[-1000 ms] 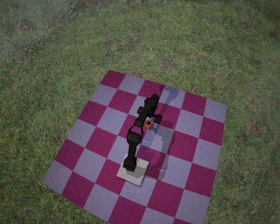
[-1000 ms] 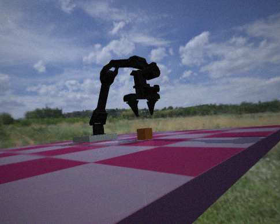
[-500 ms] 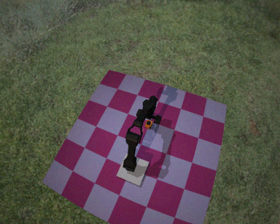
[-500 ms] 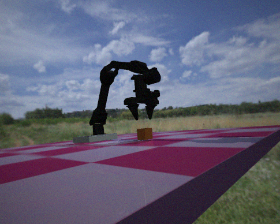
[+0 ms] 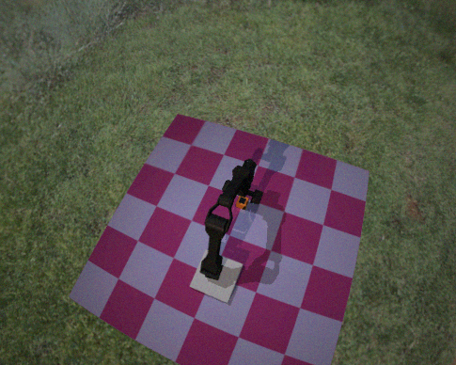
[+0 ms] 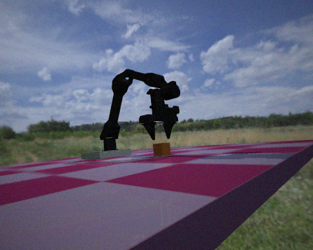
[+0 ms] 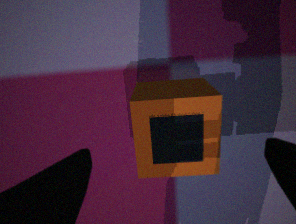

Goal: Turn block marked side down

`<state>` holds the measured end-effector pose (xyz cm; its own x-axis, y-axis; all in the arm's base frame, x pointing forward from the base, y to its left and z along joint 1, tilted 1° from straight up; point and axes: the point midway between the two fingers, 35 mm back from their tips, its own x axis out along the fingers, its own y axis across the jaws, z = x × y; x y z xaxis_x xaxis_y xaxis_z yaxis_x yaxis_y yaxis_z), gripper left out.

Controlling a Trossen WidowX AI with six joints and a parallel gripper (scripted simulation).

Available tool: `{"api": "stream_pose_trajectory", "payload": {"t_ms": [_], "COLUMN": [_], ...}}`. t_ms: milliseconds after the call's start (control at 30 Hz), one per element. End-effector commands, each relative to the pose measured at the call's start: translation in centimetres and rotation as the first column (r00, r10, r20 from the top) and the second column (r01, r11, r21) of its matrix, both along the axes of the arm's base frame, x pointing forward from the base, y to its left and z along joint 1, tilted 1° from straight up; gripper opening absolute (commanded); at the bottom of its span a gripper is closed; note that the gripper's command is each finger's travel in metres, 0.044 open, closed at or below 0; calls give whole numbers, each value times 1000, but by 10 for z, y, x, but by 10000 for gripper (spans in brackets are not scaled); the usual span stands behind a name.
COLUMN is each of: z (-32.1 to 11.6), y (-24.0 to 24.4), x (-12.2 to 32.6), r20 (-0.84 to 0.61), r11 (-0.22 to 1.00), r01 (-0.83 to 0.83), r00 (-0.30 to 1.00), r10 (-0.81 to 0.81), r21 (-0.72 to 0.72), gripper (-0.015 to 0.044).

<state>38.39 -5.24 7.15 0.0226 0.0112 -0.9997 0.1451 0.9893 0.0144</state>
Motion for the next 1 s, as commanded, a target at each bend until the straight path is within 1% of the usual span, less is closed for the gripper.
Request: {"api": "stream_pose_trajectory", "payload": {"t_ms": [0,667,933,967], "z": [-9,-38,-38,-38], "y": [-1,0,0,0], "x": [0,0,0,0], "r20": [-7,-7,-7,-7], "r11": [1000,1000,1000,1000], "r01": [-6,-6,-6,-6], "r00": [1000,1000,1000,1000], "r10": [5,5,5,5], "r21": [-4,-4,-4,-4], "gripper": [440,440,230,223]}}
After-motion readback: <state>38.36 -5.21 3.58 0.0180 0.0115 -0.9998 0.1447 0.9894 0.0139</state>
